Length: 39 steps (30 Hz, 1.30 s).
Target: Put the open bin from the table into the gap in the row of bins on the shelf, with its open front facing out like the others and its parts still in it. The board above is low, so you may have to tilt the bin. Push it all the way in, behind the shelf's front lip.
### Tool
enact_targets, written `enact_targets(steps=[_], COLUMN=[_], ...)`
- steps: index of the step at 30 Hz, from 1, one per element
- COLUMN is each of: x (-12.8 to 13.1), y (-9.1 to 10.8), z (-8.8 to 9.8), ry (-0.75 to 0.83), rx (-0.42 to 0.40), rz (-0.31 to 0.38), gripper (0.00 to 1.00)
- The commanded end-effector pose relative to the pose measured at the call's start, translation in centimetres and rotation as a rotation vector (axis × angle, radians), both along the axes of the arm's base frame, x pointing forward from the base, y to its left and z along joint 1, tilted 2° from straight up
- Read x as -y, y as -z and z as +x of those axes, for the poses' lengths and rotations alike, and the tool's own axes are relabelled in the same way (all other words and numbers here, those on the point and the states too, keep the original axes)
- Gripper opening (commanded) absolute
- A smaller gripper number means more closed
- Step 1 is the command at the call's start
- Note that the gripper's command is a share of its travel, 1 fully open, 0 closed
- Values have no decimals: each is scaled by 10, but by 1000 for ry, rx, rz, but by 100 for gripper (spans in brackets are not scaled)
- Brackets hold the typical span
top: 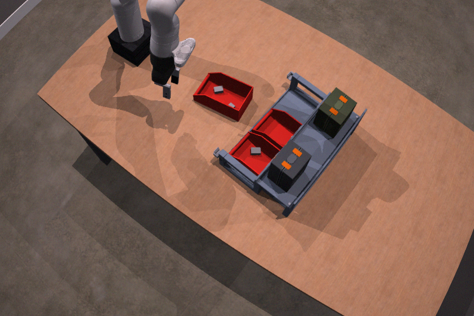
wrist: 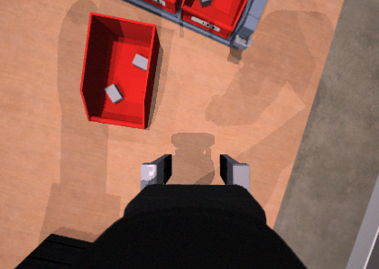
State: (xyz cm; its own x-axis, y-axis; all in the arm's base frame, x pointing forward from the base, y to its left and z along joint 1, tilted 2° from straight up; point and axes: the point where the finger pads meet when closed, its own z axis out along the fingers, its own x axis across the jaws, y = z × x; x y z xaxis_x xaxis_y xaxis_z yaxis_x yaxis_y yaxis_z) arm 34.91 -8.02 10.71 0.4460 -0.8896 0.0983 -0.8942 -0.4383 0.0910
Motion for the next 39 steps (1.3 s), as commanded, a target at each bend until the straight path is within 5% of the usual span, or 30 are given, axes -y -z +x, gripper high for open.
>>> enact_targets(steps=[1,13,39], x=[-11,-52,-98], y=[4,11,19], z=[8,38,66], ry=[2,68,144], rx=[4,35,56], rz=[16,78,148], gripper=[100,100,100])
